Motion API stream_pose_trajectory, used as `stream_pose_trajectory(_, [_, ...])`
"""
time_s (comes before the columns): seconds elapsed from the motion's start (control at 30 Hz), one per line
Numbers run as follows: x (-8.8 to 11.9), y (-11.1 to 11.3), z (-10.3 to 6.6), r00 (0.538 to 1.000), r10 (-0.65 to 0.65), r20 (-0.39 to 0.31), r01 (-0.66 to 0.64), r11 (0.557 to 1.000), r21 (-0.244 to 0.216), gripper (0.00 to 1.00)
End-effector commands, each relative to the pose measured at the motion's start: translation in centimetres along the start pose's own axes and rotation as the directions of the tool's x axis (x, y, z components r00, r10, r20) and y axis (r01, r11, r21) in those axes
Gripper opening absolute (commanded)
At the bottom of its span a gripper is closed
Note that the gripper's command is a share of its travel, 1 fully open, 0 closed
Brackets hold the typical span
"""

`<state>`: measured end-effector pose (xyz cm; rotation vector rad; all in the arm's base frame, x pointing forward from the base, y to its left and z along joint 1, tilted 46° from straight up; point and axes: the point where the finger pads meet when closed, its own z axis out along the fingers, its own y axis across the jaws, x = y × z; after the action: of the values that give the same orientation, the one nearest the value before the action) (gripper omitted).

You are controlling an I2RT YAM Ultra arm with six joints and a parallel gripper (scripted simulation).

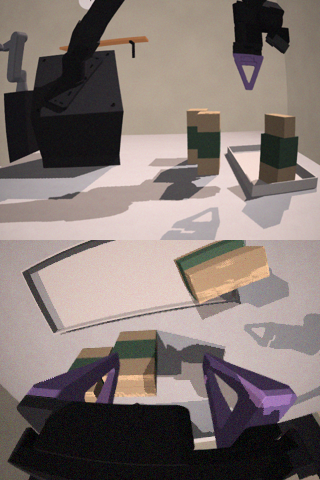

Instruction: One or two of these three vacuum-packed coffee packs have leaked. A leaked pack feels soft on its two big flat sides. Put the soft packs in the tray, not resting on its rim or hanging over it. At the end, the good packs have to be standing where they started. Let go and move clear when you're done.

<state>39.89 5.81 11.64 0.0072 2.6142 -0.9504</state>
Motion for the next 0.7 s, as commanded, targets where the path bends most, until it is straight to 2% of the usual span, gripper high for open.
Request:
stream_pose_trajectory(0.0, [-0.3,0.4,-1.1,0.991,-0.12,0.067,0.121,0.992,-0.02,0.79])
stream_pose_trajectory(0.03, [-0.2,0.5,-1.1,0.987,-0.143,0.067,0.145,0.989,-0.019,0.79])
stream_pose_trajectory(0.07, [0.5,1.0,-1.1,0.966,-0.248,0.068,0.25,0.968,-0.012,0.79])
stream_pose_trajectory(0.27, [1.9,1.9,-1.0,0.891,-0.448,0.069,0.449,0.893,-0.001,0.79])
stream_pose_trajectory(0.33, [2.6,2.3,-0.9,0.841,-0.536,0.069,0.537,0.844,0.007,0.79])
stream_pose_trajectory(0.37, [2.6,2.3,-0.9,0.839,-0.54,0.068,0.541,0.841,0.007,0.79])
stream_pose_trajectory(0.4, [3.1,2.5,-0.9,0.797,-0.6,0.067,0.601,0.799,0.013,0.79])
stream_pose_trajectory(0.5, [3.9,3.0,-0.8,0.719,-0.692,0.065,0.692,0.721,0.022,0.79])
stream_pose_trajectory(0.6, [4.0,3.0,-0.8,0.713,-0.698,0.065,0.699,0.715,0.022,0.79])
stream_pose_trajectory(0.63, [4.7,3.3,-0.7,0.642,-0.764,0.062,0.764,0.644,0.028,0.79])
stream_pose_trajectory(0.67, [5.1,3.5,-0.7,0.598,-0.799,0.06,0.799,0.601,0.032,0.79])
